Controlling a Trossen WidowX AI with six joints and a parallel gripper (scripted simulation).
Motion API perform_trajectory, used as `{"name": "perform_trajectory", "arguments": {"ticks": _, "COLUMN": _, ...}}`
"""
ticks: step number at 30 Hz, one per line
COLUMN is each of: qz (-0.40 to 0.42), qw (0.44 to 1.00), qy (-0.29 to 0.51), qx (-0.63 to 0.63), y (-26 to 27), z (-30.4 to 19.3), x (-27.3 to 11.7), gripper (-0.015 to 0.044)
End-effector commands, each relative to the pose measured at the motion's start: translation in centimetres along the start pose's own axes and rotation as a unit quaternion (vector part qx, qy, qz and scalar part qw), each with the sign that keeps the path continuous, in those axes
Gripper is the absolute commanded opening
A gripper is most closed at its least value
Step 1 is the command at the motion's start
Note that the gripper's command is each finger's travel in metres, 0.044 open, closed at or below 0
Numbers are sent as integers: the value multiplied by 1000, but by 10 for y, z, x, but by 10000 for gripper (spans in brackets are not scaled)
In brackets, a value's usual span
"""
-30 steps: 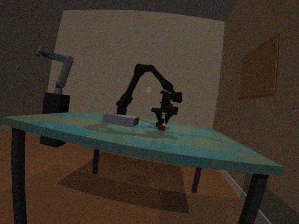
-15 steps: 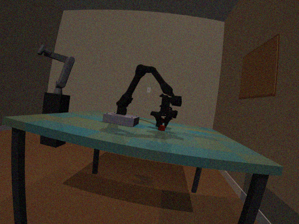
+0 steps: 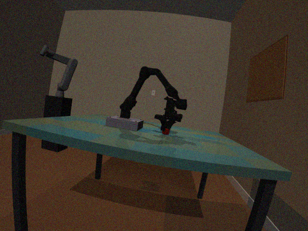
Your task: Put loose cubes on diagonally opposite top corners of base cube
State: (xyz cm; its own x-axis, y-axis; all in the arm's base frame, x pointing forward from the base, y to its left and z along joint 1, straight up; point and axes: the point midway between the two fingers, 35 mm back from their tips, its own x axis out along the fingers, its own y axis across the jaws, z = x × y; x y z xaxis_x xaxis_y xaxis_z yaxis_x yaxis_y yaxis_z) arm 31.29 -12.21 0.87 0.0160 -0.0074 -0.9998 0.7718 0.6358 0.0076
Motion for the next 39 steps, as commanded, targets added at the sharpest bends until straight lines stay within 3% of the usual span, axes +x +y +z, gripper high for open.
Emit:
{"name": "perform_trajectory", "arguments": {"ticks": 1, "qz": 5, "qw": 1000, "qy": -7, "qx": 2, "y": 3, "z": 5, "x": -15, "gripper": 105}}
{"name": "perform_trajectory", "arguments": {"ticks": 29, "qz": 5, "qw": 1000, "qy": -7, "qx": 2, "y": 1, "z": 1, "x": -103, "gripper": 105}}
{"name": "perform_trajectory", "arguments": {"ticks": 39, "qz": 6, "qw": 1000, "qy": -7, "qx": -27, "y": 11, "z": -9, "x": -105, "gripper": 105}}
